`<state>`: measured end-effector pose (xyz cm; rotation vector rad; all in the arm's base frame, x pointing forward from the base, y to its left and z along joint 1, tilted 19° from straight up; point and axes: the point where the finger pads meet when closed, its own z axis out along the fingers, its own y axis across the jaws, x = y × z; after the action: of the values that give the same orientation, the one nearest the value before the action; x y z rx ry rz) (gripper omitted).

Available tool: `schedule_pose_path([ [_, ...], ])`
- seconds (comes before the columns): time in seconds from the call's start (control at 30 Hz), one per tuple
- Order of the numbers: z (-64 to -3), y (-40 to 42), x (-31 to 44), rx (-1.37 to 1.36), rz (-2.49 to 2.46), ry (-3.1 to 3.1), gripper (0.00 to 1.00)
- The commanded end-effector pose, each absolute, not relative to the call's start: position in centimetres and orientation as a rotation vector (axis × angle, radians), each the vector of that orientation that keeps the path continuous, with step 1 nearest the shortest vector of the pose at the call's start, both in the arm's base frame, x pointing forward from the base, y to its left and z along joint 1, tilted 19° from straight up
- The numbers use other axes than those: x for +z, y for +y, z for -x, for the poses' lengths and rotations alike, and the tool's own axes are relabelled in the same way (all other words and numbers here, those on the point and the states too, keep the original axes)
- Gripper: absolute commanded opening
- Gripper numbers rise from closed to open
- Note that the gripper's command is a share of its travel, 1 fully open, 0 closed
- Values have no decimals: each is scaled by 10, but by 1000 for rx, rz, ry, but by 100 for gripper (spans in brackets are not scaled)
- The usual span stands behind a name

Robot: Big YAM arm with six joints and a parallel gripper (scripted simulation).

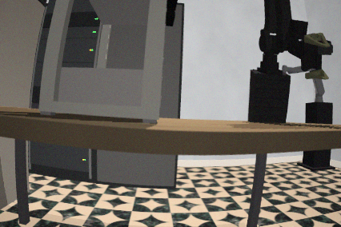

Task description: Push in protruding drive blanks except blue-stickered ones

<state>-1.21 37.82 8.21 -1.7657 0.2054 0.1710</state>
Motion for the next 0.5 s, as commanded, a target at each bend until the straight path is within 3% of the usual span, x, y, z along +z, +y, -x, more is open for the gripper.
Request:
schedule_pose_path([
  [0.0, 3, 378, 83, 190, 1765, 264, 100],
  [0.47, -36, 377, 97, 271, 1699, 490, 100],
])
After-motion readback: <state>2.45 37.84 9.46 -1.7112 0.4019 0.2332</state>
